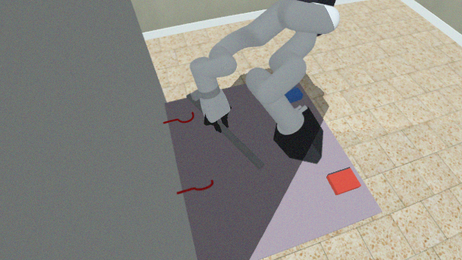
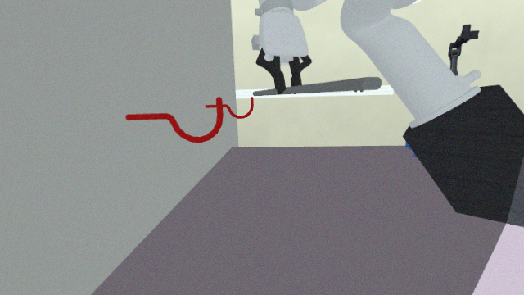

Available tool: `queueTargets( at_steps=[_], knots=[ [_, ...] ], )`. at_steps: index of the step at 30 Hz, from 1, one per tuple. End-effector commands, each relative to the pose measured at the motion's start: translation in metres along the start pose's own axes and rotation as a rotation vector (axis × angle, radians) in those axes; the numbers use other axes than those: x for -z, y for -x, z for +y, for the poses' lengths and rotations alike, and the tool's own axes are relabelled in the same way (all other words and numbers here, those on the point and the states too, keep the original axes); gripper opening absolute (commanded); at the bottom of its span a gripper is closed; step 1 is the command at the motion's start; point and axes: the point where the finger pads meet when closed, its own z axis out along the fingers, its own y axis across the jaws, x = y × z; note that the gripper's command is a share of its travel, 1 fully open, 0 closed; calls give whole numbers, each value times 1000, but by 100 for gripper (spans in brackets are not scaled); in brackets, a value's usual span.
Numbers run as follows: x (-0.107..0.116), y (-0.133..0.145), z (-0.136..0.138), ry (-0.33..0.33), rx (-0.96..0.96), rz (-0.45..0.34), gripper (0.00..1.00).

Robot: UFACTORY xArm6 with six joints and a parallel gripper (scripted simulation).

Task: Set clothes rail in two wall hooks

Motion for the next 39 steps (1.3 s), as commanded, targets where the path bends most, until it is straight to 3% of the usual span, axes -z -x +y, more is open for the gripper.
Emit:
queueTargets(
  at_steps=[1,39],
  knots=[
    [6,5,-3,-2,0,3,0],
    [47,55,-25,-2,-1,1,0]
  ],
)
